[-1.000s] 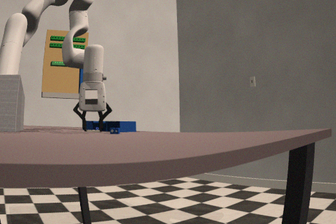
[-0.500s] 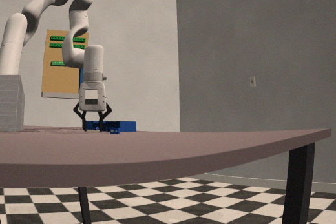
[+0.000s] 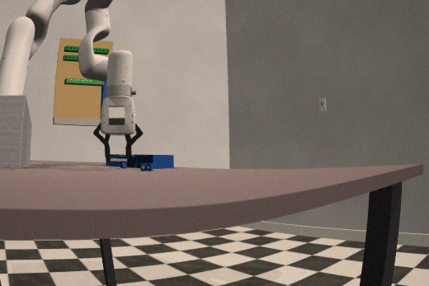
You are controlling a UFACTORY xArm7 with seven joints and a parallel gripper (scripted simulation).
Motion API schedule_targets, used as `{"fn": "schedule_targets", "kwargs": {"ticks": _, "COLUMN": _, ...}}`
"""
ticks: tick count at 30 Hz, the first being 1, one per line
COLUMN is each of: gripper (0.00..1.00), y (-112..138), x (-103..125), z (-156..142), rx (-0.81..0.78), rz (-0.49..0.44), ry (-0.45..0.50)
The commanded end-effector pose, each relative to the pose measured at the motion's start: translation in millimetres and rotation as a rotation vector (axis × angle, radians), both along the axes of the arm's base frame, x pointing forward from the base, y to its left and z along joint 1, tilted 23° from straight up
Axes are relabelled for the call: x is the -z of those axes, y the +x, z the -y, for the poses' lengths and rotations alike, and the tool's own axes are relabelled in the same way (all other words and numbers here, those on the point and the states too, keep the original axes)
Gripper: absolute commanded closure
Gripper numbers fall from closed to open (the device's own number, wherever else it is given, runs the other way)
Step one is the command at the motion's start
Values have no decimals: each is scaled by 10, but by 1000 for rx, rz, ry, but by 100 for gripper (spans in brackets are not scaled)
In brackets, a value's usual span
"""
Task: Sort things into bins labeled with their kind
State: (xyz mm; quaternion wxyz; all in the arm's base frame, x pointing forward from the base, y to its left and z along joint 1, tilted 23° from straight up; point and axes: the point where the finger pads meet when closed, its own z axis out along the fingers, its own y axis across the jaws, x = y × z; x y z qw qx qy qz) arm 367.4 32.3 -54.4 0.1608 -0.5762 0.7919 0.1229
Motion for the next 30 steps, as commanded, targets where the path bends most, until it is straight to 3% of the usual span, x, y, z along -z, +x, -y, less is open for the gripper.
{"fn": "schedule_targets", "kwargs": {"ticks": 1, "gripper": 100, "y": -3, "x": -126, "z": 56, "rx": 1, "rz": 1, "ry": -1}}
{"fn": "schedule_targets", "kwargs": {"ticks": 11, "gripper": 100, "y": -33, "x": -372, "z": 158, "rx": 1, "rz": 1, "ry": -1}}
{"fn": "schedule_targets", "kwargs": {"ticks": 26, "gripper": 100, "y": -34, "x": -368, "z": 155, "rx": 1, "rz": 1, "ry": -1}}
{"fn": "schedule_targets", "kwargs": {"ticks": 30, "gripper": 100, "y": 61, "x": -462, "z": -45, "rx": 1, "rz": 1, "ry": -1}}
